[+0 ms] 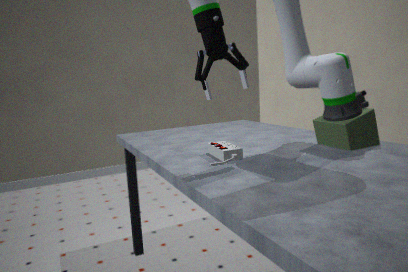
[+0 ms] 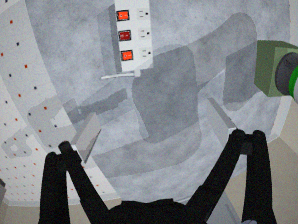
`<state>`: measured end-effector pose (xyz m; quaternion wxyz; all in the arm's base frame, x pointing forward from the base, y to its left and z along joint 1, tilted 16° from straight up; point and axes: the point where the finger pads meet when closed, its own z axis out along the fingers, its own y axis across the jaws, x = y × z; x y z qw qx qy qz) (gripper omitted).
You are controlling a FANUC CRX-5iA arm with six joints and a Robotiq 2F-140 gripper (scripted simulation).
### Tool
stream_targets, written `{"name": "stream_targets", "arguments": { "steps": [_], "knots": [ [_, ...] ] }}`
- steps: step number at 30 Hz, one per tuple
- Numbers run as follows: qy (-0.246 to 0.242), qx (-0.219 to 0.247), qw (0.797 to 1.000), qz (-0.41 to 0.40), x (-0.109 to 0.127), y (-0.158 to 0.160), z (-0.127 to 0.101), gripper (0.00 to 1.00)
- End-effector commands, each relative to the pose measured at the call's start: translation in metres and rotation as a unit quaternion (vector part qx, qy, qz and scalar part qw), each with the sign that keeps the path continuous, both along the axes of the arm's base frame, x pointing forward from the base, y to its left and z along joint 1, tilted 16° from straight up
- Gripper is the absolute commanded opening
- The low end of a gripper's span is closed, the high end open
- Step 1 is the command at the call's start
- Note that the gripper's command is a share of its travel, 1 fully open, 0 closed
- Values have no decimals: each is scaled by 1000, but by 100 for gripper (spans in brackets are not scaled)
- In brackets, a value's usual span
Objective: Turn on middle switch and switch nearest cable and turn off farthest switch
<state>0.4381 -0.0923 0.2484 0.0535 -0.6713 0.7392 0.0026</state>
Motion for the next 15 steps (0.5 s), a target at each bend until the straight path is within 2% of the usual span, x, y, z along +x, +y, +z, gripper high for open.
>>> {"name": "stream_targets", "arguments": {
  "steps": [1,3,4,6,7,9,10,12,13,14,15],
  "knots": [
    [17,10,991,-133,9,-12,-13,100],
    [17,10,991,-133,9,-12,-13,100],
    [25,15,981,-190,12,-18,-20,100],
    [25,15,981,-190,12,-18,-20,100],
    [32,20,969,-244,16,-24,-26,100],
    [32,20,969,-244,16,-24,-26,100],
    [39,25,954,-296,19,-29,-32,100],
    [39,25,954,-296,19,-29,-32,100],
    [46,30,937,-346,22,-35,-38,100],
    [46,30,937,-346,22,-35,-38,100],
    [52,33,918,-393,24,-41,-44,100]
  ]
}}
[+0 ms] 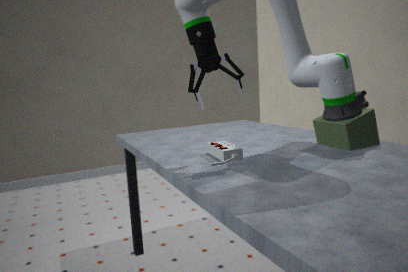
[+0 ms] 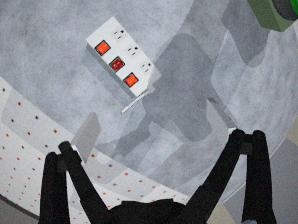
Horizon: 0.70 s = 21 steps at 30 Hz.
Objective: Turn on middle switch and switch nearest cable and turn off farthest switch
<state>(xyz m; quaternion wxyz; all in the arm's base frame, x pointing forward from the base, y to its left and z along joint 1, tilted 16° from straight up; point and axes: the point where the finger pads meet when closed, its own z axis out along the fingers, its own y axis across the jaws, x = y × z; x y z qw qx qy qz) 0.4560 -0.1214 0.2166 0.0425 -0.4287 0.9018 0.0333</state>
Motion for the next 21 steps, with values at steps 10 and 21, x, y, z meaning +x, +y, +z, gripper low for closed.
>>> {"name": "stream_targets", "arguments": {
  "steps": [10,21],
  "knots": [
    [43,20,957,-288,14,-32,-34,100],
    [67,31,894,-442,19,-52,-55,100]
  ]
}}
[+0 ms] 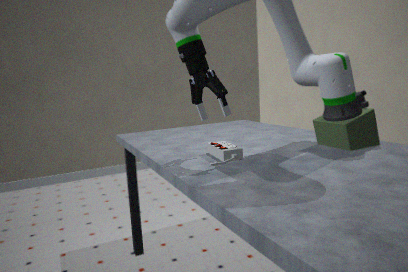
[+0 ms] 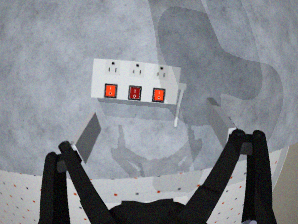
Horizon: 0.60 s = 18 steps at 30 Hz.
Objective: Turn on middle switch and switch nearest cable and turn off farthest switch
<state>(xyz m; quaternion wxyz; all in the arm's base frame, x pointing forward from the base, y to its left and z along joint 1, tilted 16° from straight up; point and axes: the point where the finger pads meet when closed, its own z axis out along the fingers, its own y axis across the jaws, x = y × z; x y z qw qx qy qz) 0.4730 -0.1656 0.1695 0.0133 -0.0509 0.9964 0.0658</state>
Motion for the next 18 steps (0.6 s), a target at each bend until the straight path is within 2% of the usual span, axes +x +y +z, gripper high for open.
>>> {"name": "stream_targets", "arguments": {
  "steps": [1,9,18],
  "knots": [
    [16,4,995,-93,3,-11,-11,100],
    [33,11,981,-193,5,-24,-25,100],
    [36,11,978,-206,6,-25,-27,100]
  ]
}}
